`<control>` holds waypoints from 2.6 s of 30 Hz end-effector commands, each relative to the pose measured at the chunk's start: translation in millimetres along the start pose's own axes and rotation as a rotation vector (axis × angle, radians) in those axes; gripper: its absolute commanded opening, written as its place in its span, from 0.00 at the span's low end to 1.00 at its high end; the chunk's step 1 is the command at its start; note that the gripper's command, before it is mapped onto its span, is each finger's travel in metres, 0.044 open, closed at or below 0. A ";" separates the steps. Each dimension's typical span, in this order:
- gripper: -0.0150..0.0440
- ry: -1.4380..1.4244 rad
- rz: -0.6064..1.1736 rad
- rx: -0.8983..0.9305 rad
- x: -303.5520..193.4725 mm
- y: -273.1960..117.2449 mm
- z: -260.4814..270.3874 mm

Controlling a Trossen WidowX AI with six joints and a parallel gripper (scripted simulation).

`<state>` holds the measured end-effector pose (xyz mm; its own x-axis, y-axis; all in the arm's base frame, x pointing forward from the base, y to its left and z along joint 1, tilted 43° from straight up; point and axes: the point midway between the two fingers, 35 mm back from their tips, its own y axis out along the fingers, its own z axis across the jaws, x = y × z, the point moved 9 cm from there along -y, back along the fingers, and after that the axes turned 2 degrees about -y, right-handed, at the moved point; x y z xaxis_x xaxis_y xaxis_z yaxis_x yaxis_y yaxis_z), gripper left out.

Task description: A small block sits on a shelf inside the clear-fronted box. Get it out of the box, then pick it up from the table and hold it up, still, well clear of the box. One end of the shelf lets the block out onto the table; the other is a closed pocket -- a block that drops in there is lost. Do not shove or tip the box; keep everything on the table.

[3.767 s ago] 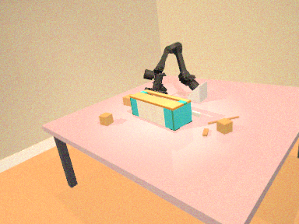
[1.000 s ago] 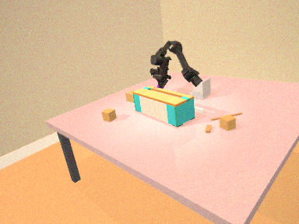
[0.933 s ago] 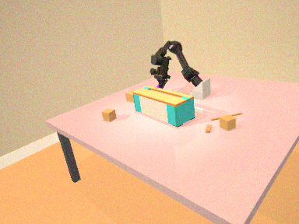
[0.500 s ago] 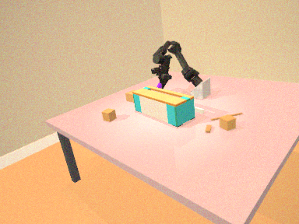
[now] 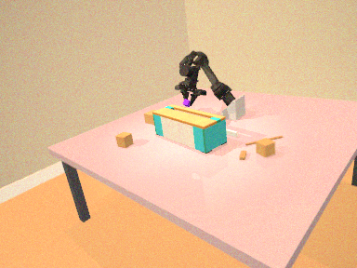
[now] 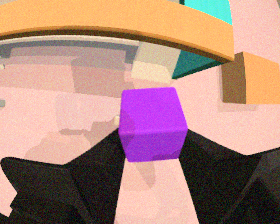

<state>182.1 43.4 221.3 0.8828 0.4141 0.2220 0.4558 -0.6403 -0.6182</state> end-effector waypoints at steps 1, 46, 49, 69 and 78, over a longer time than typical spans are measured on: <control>0.25 -0.157 -0.004 -0.014 2.0 -4.0 0.9; 0.25 -2.117 0.099 -0.167 1.5 -43.3 14.5; 0.25 -2.247 0.118 -0.180 1.5 -46.1 15.2; 0.25 -2.569 0.175 -0.212 1.3 -53.2 16.8; 0.25 -2.569 0.175 -0.212 1.3 -53.2 16.8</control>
<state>156.7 88.6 241.2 -0.7131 -0.1226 -0.6902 0.5630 -0.6868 -0.4597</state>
